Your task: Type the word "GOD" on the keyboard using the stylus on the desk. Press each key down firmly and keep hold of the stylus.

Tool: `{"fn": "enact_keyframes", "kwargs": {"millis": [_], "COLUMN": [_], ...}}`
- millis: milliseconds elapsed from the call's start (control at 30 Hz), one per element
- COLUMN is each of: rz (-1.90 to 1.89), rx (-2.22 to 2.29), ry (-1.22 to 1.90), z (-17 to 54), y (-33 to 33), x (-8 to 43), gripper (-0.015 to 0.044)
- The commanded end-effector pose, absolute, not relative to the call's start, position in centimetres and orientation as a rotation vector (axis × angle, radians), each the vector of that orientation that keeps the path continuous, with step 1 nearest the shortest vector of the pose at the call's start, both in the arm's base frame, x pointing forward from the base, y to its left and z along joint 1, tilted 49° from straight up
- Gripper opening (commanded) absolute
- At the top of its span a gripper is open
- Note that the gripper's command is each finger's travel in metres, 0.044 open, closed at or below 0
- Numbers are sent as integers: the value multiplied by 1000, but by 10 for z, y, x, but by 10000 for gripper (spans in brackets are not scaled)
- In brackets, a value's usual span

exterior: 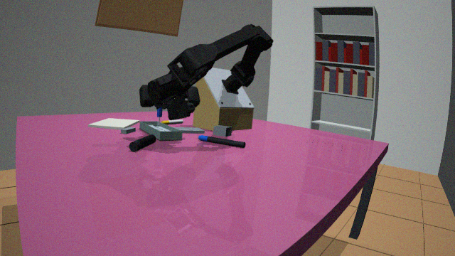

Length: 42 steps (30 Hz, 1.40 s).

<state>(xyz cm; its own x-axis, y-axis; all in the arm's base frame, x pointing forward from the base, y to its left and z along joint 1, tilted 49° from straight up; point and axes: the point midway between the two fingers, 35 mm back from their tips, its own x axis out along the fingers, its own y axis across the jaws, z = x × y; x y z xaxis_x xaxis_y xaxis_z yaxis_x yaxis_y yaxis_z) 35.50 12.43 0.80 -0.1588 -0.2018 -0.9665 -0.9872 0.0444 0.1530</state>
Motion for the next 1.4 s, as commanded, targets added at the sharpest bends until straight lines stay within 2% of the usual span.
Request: {"fn": "enact_keyframes", "kwargs": {"millis": [0, 1367], "rz": [1199, 1200], "rx": [-1253, -1252], "ry": [1493, 1493], "z": [6, -3], "y": [126, 137], "x": [355, 354], "gripper": [81, 81]}}
